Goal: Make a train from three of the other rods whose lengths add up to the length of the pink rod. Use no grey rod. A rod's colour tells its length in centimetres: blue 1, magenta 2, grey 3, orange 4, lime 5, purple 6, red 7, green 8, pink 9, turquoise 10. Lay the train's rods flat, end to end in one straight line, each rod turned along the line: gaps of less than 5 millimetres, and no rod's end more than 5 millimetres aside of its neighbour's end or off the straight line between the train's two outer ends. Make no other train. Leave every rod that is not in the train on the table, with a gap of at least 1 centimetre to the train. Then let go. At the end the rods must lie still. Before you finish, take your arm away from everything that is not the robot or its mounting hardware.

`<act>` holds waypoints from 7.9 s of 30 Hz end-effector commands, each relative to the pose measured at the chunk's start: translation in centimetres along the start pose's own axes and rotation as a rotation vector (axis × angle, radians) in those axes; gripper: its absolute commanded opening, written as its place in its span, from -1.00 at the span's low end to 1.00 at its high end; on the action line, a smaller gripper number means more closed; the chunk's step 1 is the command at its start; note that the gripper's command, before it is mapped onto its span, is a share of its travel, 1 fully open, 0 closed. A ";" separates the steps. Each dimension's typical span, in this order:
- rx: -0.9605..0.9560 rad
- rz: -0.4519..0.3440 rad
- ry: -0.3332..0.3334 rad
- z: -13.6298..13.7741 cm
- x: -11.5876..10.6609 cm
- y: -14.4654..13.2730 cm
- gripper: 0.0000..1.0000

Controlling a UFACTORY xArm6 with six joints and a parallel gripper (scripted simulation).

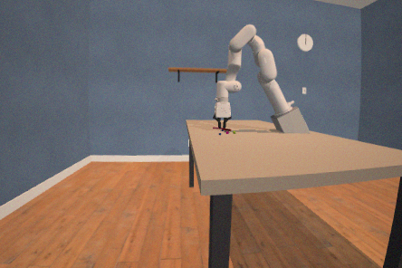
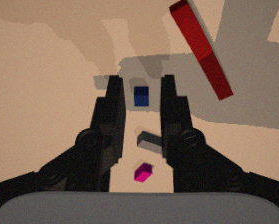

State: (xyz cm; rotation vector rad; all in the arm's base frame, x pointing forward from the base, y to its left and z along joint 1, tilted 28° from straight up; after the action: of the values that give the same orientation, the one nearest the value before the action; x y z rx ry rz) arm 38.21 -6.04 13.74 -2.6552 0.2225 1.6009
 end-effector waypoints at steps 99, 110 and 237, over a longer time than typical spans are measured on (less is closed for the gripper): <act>0.000 0.001 0.003 -0.2 0.2 0.0 -0.51; 0.000 0.001 0.003 -0.2 1.1 0.0 -0.51; -0.005 0.000 -0.001 -0.6 -8.4 -0.9 -0.92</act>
State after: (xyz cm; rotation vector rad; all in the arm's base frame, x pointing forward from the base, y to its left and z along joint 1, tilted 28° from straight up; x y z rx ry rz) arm 34.44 -5.11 21.11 -2.6544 0.2245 1.6031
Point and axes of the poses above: the point where the finger pads meet when closed, its own x axis out along the fingers, its own z axis across the jaws, y = z × x, the point moved 3 cm from there along -x, back along the fingers, and after that the axes turned 11 degrees about x, right-handed, at the moved point
